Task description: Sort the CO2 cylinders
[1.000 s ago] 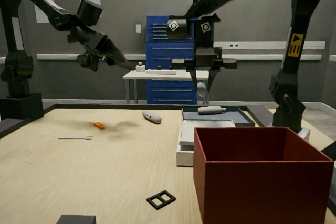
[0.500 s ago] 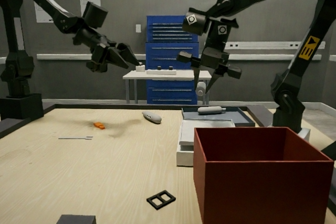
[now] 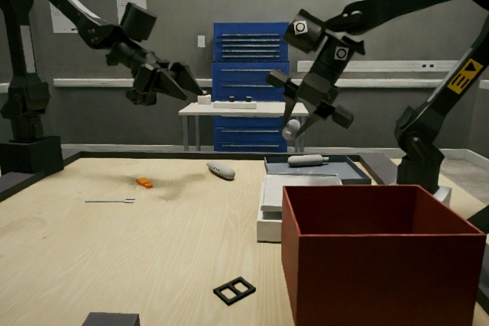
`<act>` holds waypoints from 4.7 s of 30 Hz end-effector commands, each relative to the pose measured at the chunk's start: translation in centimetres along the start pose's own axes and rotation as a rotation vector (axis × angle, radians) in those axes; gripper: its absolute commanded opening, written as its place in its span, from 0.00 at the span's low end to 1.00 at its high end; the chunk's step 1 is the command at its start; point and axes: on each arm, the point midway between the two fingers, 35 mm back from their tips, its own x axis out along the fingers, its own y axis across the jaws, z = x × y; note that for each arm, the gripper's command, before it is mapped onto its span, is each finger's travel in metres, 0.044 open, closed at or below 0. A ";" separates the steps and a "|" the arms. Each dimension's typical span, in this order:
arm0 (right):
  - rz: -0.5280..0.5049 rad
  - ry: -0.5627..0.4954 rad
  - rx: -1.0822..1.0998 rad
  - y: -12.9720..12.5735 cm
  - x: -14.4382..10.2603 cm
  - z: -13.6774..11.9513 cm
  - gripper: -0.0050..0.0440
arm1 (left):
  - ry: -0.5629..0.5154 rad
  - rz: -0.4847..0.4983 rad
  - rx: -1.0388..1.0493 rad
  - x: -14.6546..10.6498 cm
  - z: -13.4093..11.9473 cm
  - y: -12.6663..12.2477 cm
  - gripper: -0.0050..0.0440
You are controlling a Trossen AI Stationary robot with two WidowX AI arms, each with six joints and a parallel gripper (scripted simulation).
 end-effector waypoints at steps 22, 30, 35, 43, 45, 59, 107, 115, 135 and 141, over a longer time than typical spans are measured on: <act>-0.060 0.003 0.007 -10.5 4.1 0.4 0.00 | 0.022 0.000 0.004 -0.3 -0.8 0.0 1.00; -0.058 0.003 0.007 -11.8 4.9 0.4 0.00 | 0.022 0.000 0.004 -0.3 -0.8 0.0 1.00; -0.055 0.003 0.007 -11.9 4.9 0.4 0.00 | 0.022 0.000 0.004 -0.3 -0.8 0.0 1.00; -0.061 0.003 0.007 -12.4 4.5 0.4 0.00 | 0.022 0.000 0.004 -0.3 -0.8 0.0 1.00; -0.058 0.003 0.017 -12.4 4.6 0.4 0.00 | 0.022 0.000 0.004 -0.3 -0.8 0.0 1.00; 0.002 0.013 0.580 -12.2 4.8 0.4 0.00 | 0.022 0.000 0.004 -0.3 -0.8 0.0 1.00; 0.028 0.314 2.638 -11.8 5.0 0.4 0.00 | 0.022 0.000 0.004 -0.3 -0.8 0.0 1.00; -0.039 0.412 3.010 -11.7 5.0 0.4 0.00 | 0.022 0.000 0.004 -0.3 -0.8 0.0 1.00; -0.062 0.429 3.120 -12.1 4.6 0.5 0.00 | 0.022 0.000 0.004 -0.3 -0.8 0.0 1.00; -0.069 0.456 3.136 -11.9 4.9 0.5 0.00 | -0.011 0.018 -0.011 0.1 0.3 0.7 1.00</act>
